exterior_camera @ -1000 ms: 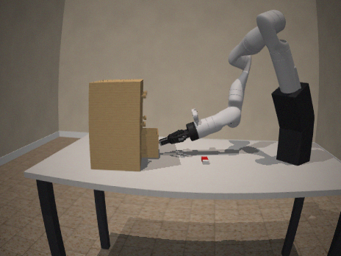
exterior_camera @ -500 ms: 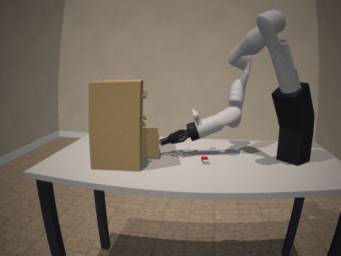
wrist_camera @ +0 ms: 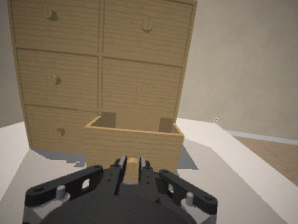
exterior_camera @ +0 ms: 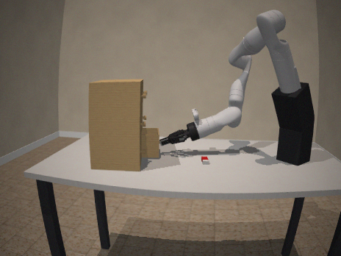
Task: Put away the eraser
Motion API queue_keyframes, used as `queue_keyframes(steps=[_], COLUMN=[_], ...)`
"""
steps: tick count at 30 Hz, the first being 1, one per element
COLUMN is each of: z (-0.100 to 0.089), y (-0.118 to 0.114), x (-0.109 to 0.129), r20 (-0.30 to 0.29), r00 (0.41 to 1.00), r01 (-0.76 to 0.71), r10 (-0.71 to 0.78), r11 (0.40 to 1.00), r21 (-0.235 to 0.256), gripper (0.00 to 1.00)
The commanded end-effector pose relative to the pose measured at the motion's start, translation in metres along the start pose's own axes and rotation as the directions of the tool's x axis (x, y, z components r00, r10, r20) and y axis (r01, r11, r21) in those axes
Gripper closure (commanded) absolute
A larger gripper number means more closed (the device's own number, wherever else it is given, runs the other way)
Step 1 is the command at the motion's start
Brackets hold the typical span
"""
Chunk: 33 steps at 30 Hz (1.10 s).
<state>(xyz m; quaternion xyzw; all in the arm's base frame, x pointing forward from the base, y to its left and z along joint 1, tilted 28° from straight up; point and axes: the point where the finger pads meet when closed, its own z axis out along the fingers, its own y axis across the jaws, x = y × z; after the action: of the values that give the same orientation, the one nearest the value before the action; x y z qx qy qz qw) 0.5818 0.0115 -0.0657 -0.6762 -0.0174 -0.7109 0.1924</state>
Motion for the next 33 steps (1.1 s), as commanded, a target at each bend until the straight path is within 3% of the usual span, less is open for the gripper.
queue_keyframes(steps=[1,4,14,25,33], z=[0.0,0.0,-0.002,-0.043,-0.047], y=[0.001,0.001,0.001,0.001,0.001], x=[0.001,0.001,0.0,-0.015,-0.016], r20=[-0.001,-0.001,-0.001,-0.001,-0.001], r00=[1.0,1.0,1.0,1.0,1.0], r01=[0.001,0.001,0.001,0.001,0.001], r10=[-0.001,-0.001,-0.001,-0.001,-0.001], r11=[1.0,1.0,1.0,1.0,1.0], r21=[-0.001,-0.001,-0.001,-0.001,-0.001], gripper=[0.75,0.67,0.67,0.67,0.67])
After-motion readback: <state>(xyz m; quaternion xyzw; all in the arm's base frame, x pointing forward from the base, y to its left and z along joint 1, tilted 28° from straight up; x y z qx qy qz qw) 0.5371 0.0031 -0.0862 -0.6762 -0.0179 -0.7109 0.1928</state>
